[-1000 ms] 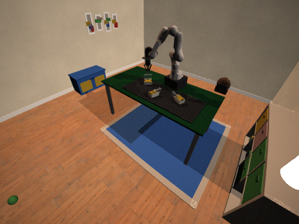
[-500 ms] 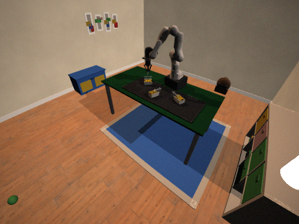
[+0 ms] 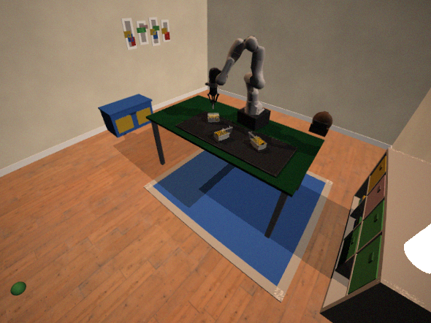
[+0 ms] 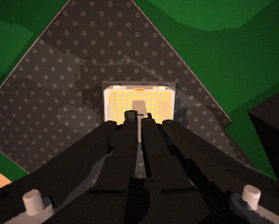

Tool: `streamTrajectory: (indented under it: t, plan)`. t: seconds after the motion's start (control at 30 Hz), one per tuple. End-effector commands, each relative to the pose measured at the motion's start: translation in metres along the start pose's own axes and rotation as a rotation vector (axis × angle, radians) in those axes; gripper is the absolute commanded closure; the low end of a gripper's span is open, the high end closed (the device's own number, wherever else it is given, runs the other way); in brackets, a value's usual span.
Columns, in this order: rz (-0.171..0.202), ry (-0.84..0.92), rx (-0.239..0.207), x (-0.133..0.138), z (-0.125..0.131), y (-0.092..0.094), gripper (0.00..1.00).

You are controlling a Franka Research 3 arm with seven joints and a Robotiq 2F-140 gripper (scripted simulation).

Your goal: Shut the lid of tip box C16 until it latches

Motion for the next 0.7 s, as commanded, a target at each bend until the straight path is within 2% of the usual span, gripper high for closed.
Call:
streamTrajectory:
  t: [0.0,0.43,0.67]
  plan:
    - [0.003,-0.022,-0.001,0.001,0.001,0.0,1.0]
    - [0.003,-0.022,-0.001,0.001,0.001,0.0,1.0]
    - [0.003,-0.022,-0.001,0.001,0.001,0.014,1.0]
Point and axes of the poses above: the point where the finger pads meet when closed, its own y axis back along the fingers, its own x axis across the jaws, z = x × y, the point moved 5 cm from there along y, back along the fingers, and after that the axes turned 6 degrees about y, right-handed, at the moved point
